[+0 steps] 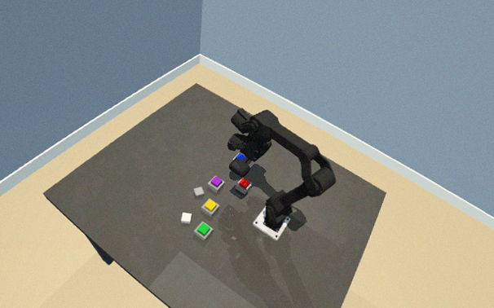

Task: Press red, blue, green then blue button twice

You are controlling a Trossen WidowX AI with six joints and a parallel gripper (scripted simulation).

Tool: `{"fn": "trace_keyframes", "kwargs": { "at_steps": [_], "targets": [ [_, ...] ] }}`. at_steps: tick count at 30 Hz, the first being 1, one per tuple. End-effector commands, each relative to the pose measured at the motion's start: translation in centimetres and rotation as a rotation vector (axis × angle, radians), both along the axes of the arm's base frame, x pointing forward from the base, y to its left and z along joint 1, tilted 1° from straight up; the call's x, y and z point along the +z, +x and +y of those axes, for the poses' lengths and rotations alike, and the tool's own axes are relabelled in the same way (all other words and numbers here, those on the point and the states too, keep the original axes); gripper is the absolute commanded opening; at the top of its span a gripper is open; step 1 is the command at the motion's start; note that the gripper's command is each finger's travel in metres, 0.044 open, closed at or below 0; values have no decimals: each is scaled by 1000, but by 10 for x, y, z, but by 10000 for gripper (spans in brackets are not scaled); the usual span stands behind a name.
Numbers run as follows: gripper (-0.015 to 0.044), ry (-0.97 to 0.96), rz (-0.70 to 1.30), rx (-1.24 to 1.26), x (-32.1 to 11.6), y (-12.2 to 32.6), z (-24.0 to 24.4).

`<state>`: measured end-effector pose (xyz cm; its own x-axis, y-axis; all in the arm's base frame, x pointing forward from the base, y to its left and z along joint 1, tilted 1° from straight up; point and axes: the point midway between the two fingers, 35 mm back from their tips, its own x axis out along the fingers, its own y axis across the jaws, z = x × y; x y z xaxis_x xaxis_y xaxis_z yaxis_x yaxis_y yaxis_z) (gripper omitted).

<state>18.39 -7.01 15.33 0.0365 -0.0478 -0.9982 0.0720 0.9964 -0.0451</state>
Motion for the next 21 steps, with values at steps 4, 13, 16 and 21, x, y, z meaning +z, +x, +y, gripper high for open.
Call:
{"fn": "trace_keyframes", "kwargs": {
  "at_steps": [4, 13, 16, 21],
  "targets": [
    [400, 29, 35, 15, -2, -4, 1],
    [164, 28, 35, 15, -63, -4, -1],
    [85, 28, 35, 15, -63, -4, -1],
    [20, 28, 35, 15, -63, -4, -1]
  ]
}}
